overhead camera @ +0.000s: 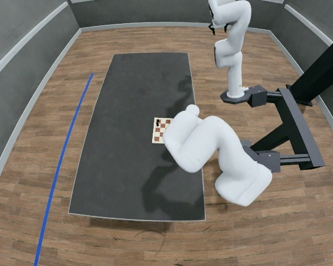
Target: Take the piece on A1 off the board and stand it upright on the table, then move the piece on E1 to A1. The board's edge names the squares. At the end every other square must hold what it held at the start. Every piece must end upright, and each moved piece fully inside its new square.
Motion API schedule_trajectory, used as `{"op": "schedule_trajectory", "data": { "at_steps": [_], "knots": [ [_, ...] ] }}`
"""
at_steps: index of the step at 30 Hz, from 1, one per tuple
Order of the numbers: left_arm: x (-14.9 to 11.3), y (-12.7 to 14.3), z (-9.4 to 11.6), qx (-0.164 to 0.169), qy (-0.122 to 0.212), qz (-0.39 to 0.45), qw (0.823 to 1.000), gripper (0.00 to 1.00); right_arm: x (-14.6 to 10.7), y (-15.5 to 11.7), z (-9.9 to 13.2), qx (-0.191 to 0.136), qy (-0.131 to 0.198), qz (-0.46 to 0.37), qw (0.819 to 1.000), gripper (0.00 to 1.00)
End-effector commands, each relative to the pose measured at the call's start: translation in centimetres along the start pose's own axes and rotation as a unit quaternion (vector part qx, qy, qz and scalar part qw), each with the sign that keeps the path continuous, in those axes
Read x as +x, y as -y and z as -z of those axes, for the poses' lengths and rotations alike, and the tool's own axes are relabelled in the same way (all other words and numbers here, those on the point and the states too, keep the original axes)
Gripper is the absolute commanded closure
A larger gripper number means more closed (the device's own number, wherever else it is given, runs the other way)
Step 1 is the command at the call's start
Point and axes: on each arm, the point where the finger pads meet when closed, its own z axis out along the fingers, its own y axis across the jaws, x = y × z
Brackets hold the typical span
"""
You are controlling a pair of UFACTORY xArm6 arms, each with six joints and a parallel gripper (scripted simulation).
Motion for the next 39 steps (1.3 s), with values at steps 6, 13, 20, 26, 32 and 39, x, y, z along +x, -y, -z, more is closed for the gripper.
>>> {"op": "schedule_trajectory", "data": {
  "at_steps": [6,13,20,26,32,39],
  "knots": [
    [0.0,-0.1,4.7,-0.001,0.000,0.000,1.000,0.65,0.1,0.0,0.2,0.000,-0.002,0.000,1.000,0.00],
    [0.0,-0.1,6.0,-0.001,0.000,0.000,1.000,0.65,0.1,0.0,0.2,0.000,-0.002,0.000,1.000,0.00],
    [0.0,-0.1,6.1,-0.001,0.000,0.000,1.000,0.00,0.1,0.0,0.2,0.000,-0.002,0.000,1.000,0.00],
    [0.0,-0.1,6.1,-0.001,0.000,0.000,1.000,0.00,0.1,0.0,0.2,0.000,-0.002,0.000,1.000,0.00],
    [0.0,-0.1,6.1,-0.001,0.000,0.000,1.000,0.00,0.1,0.0,0.2,0.000,-0.002,0.000,1.000,0.00],
    [0.0,-0.1,6.1,-0.001,0.000,-0.001,1.000,0.00,0.1,0.0,0.2,0.000,-0.002,0.000,1.000,0.00]
  ]
}}
